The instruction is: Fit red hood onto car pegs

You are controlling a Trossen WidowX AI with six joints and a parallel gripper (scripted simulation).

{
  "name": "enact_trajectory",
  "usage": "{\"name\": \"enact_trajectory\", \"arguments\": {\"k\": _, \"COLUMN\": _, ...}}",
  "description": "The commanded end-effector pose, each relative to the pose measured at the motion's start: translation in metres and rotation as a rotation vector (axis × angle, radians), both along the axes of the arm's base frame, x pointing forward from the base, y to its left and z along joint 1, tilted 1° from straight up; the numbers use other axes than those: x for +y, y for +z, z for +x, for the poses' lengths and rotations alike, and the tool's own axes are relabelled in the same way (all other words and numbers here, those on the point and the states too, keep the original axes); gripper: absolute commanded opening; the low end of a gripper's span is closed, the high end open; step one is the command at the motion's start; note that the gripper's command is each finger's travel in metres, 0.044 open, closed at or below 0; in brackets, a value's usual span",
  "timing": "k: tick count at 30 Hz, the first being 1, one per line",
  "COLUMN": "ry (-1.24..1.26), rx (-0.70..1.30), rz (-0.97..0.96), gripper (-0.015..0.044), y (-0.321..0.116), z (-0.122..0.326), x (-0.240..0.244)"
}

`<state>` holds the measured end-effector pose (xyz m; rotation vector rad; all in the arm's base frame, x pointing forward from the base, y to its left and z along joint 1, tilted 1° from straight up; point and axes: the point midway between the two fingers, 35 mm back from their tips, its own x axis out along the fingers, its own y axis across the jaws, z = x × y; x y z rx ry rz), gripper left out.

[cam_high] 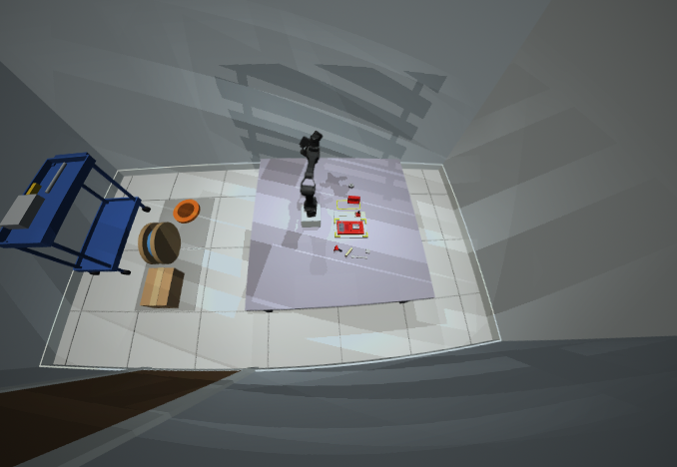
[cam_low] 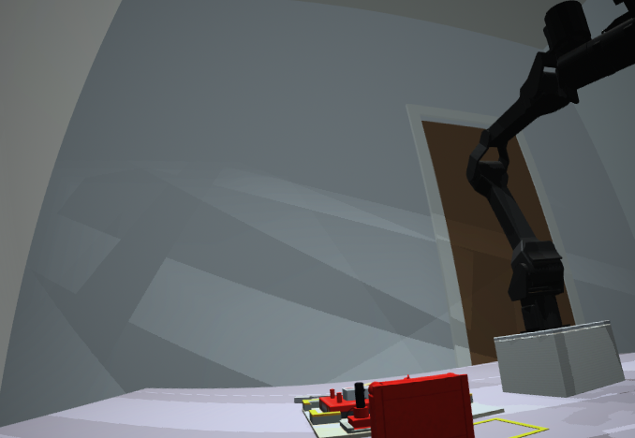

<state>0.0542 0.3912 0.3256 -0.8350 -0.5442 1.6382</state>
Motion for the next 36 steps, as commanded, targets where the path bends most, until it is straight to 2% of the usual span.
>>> {"name": "enact_trajectory", "arguments": {"k": 1, "ry": -0.062, "rx": -0.091, "rz": -0.088, "gripper": 0.0000, "y": -0.022, "z": 0.034, "x": 0.006}}
{"name": "enact_trajectory", "arguments": {"k": 9, "ry": -0.155, "rx": -0.248, "rz": -0.299, "gripper": 0.0000, "y": -0.071, "z": 0.107, "x": 0.001}}
{"name": "enact_trajectory", "arguments": {"k": 18, "ry": -0.179, "rx": -0.389, "rz": -0.573, "gripper": 0.0000, "y": -0.128, "z": 0.181, "x": -0.028}}
{"name": "enact_trajectory", "arguments": {"k": 36, "ry": 0.052, "rx": -0.471, "rz": -1.114, "gripper": 0.0000, "y": -0.238, "z": 0.287, "x": -0.149}}
